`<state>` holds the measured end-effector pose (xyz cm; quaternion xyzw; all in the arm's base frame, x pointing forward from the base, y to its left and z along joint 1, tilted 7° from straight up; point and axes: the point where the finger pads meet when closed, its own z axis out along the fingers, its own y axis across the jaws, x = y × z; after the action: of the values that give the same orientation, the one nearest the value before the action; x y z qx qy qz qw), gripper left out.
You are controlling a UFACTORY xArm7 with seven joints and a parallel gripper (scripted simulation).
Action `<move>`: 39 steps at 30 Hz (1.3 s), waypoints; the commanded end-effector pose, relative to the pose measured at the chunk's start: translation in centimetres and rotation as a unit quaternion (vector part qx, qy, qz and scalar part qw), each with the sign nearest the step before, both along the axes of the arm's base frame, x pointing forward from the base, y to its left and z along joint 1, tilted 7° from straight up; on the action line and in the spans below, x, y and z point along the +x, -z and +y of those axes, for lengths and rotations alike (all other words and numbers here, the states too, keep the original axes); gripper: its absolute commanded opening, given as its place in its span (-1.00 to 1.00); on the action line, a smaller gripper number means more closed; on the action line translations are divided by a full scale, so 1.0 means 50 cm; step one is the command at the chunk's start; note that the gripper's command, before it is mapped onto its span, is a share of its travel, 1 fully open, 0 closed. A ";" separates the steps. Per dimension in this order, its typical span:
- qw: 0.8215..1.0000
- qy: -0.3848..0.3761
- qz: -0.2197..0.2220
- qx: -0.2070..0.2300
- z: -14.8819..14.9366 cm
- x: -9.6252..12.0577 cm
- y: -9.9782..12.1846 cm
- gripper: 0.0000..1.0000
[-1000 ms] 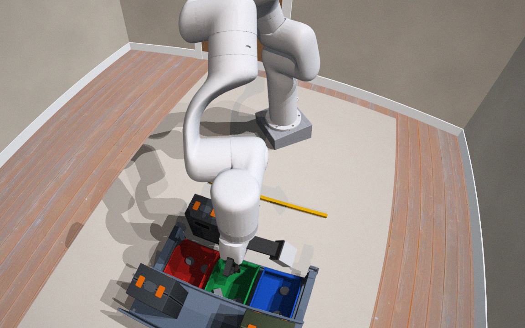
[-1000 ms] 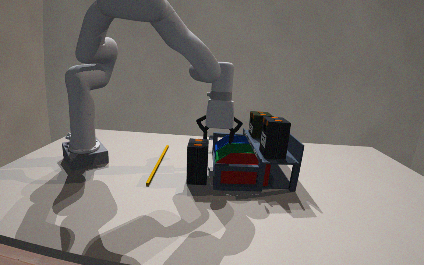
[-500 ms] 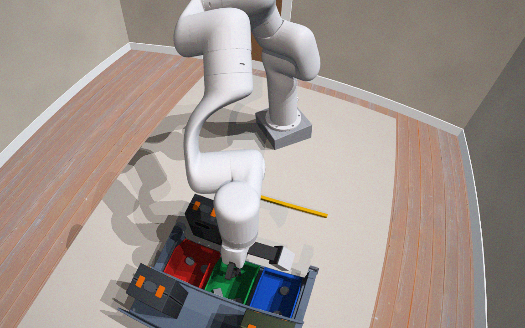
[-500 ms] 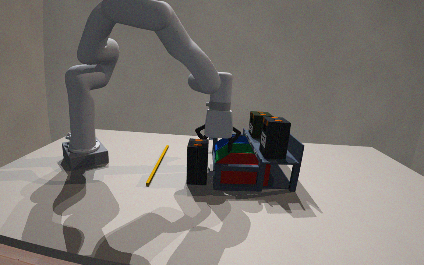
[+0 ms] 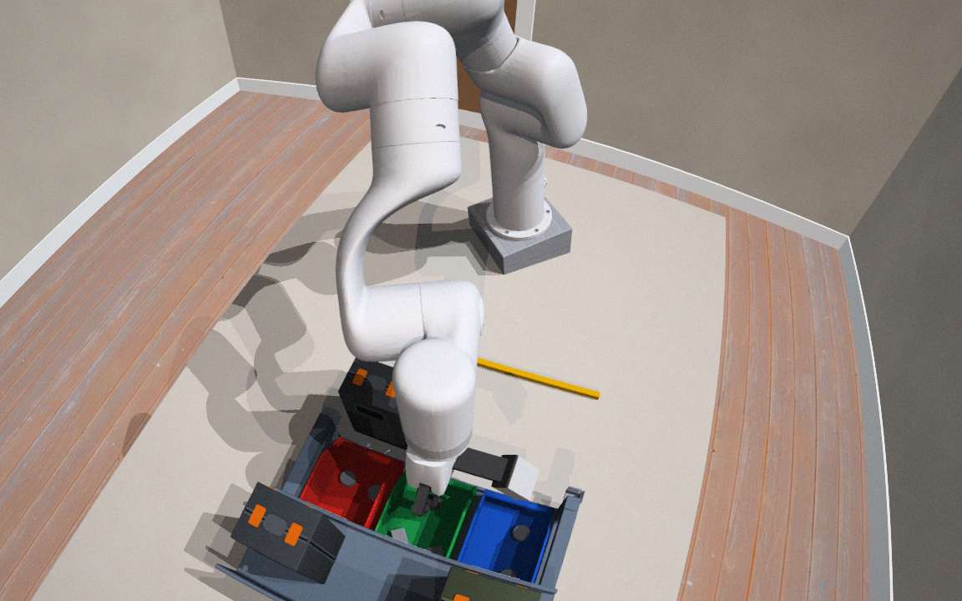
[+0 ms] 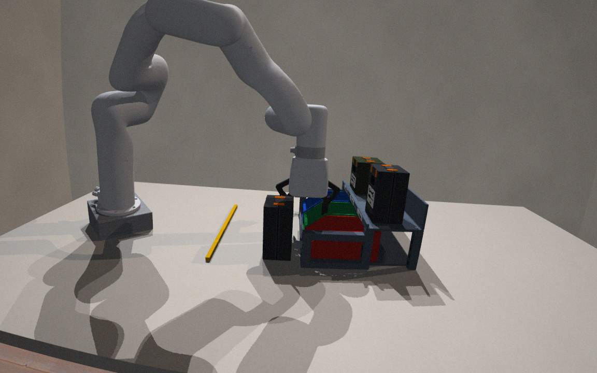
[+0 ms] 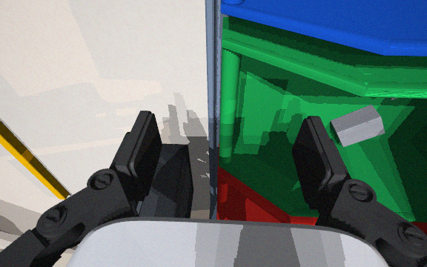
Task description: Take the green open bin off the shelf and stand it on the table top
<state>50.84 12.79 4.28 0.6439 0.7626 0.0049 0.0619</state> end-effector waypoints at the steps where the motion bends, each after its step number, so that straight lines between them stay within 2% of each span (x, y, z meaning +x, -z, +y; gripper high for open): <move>1: 1.000 0.000 -0.002 0.000 0.001 0.002 -0.002 1.00; 39: 1.000 0.000 -0.002 0.000 0.002 0.001 -0.017 1.00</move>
<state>50.79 12.85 4.98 0.6440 0.7626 0.0046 0.0616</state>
